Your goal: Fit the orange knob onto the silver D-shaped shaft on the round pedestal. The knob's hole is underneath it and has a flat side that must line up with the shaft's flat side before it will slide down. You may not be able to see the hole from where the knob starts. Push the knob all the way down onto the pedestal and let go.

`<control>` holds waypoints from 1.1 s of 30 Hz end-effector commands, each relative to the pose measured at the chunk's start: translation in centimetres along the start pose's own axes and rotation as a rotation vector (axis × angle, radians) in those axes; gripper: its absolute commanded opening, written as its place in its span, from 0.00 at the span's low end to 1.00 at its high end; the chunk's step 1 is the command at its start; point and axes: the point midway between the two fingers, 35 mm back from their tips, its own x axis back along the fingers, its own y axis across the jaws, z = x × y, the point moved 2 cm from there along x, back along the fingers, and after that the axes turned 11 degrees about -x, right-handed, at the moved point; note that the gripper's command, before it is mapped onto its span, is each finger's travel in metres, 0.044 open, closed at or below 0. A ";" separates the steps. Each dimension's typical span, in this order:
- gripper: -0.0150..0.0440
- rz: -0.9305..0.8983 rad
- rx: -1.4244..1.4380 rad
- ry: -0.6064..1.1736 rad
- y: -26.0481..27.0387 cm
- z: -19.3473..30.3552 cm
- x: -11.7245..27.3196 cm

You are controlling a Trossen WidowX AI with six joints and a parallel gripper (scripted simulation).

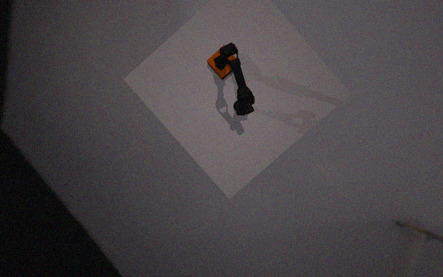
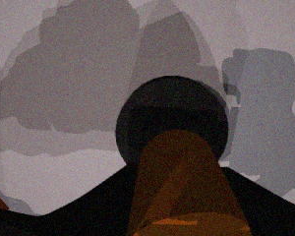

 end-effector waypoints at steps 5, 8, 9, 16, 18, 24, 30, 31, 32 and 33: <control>0.25 0.002 0.004 0.000 -0.1 -0.1 -0.2; 0.25 0.002 0.004 0.000 -0.1 -0.1 -0.3; 0.25 0.002 0.002 0.000 -0.1 0.0 -0.2; 0.25 0.002 0.006 0.000 0.0 0.1 -0.3; 0.25 0.002 0.034 0.000 0.0 0.1 -0.3; 0.25 0.002 0.017 0.000 0.1 0.1 -0.8; 0.25 0.002 -0.024 0.000 0.2 0.2 -1.0; 0.25 0.002 -0.031 0.000 0.2 0.2 -1.1; 0.25 0.002 -0.038 0.000 0.2 0.2 -1.1; 0.25 0.002 -0.045 0.000 0.2 0.2 -1.1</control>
